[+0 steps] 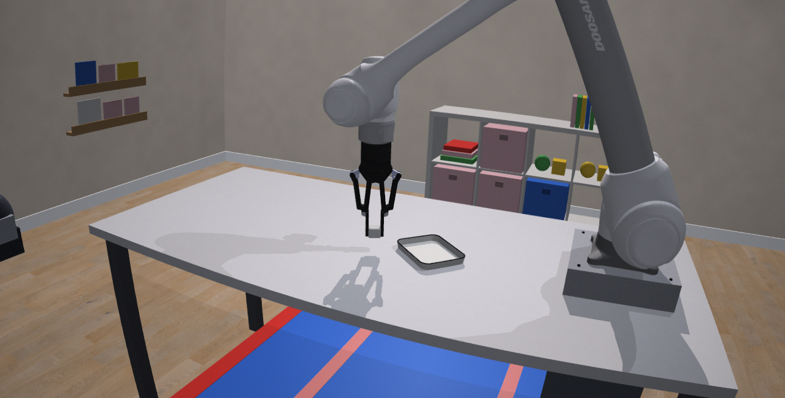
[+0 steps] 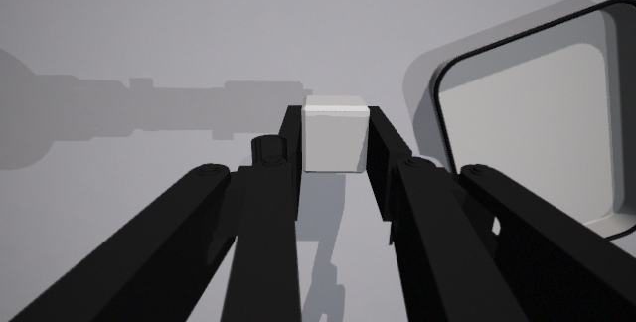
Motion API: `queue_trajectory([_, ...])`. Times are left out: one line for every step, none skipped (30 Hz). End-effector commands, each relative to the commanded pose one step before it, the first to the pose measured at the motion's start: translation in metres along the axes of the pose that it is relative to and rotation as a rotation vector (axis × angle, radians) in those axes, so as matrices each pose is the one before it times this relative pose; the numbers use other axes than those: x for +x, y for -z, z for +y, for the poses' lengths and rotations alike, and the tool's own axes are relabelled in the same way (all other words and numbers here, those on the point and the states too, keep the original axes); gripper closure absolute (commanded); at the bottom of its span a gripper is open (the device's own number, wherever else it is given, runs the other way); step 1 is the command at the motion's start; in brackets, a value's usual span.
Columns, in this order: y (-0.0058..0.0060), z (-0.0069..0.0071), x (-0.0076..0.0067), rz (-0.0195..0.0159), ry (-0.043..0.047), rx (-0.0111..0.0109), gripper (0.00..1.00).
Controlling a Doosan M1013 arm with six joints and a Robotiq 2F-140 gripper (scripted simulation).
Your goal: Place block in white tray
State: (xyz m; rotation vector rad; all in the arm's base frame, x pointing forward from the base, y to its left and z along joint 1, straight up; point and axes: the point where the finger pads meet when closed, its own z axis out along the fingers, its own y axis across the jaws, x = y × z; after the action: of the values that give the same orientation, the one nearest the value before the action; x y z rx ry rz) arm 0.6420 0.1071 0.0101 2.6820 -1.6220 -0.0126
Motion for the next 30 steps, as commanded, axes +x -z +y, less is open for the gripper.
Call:
queue_trajectory([0.00334,0.06815,-0.01183,0.00814,0.0051,0.01907,0.9])
queue_trajectory([0.00036,0.01771,-0.00367,-0.00004,-0.00006,0.00002,0.9])
queue_trajectory([0.00064,0.01771,-0.00345,-0.00005,-0.00006,0.00002,0.9])
queue_trajectory([0.001,0.01771,-0.00318,-0.00005,-0.00006,0.00002,0.9])
queue_trajectory([0.00149,0.01768,-0.00281,-0.00005,-0.00006,0.00002,0.9])
queue_trajectory([0.0,0.0,0.0,0.0,0.0,0.0,0.9])
queue_trajectory([0.0,0.0,0.0,0.0,0.0,0.0,0.9])
queue_trajectory([0.00111,0.00962,-0.00135,-0.00011,-0.00014,0.00005,0.9])
queue_trajectory([0.0,0.0,0.0,0.0,0.0,0.0,0.9])
queue_trajectory([0.0,0.0,0.0,0.0,0.0,0.0,0.9])
queue_trajectory([0.0,0.0,0.0,0.0,0.0,0.0,0.9])
queue_trajectory([0.0,0.0,0.0,0.0,0.0,0.0,0.9])
queue_trajectory([0.0,0.0,0.0,0.0,0.0,0.0,0.9])
queue_trajectory([0.0,0.0,0.0,0.0,0.0,0.0,0.9])
queue_trajectory([0.00062,-0.00122,0.00028,0.00069,0.00052,0.00151,0.9])
queue_trajectory([0.00048,-0.00116,0.0002,0.00057,0.00061,0.00124,0.9])
queue_trajectory([-0.00029,-0.0002,-0.00006,-0.00021,-0.00038,-0.00044,0.9])
queue_trajectory([-0.00023,0.00005,-0.00005,-0.00019,-0.00051,-0.00041,0.9])
queue_trajectory([-0.00005,0.00001,-0.00001,-0.00004,-0.00013,-0.00008,0.9])
queue_trajectory([0.0,0.0,0.0,0.0,0.0,0.0,0.9])
queue_trajectory([-0.00002,0.00001,0.0,-0.00001,0.0,-0.00002,0.9])
queue_trajectory([-0.00012,0.00004,-0.00002,-0.00006,0.0,-0.00012,0.9])
queue_trajectory([0.0,0.0,0.0,0.0,0.0,0.0,0.9])
queue_trajectory([0.0,0.0,0.0,0.0,0.0,0.0,0.9])
queue_trajectory([-0.00031,0.00011,-0.00005,-0.00015,0.00001,-0.00031,0.9])
queue_trajectory([-0.00057,0.00021,-0.00009,-0.00027,0.00001,-0.00056,0.9])
queue_trajectory([-0.00088,0.00032,-0.00014,-0.00042,0.00002,-0.00087,0.9])
queue_trajectory([-0.00122,0.00043,-0.00019,-0.00058,0.00003,-0.00119,0.9])
queue_trajectory([-0.00153,0.00045,-0.00019,-0.00068,0.00004,-0.00141,0.9])
queue_trajectory([-0.00142,0.00031,-0.00012,-0.00043,0.00002,-0.00084,0.9])
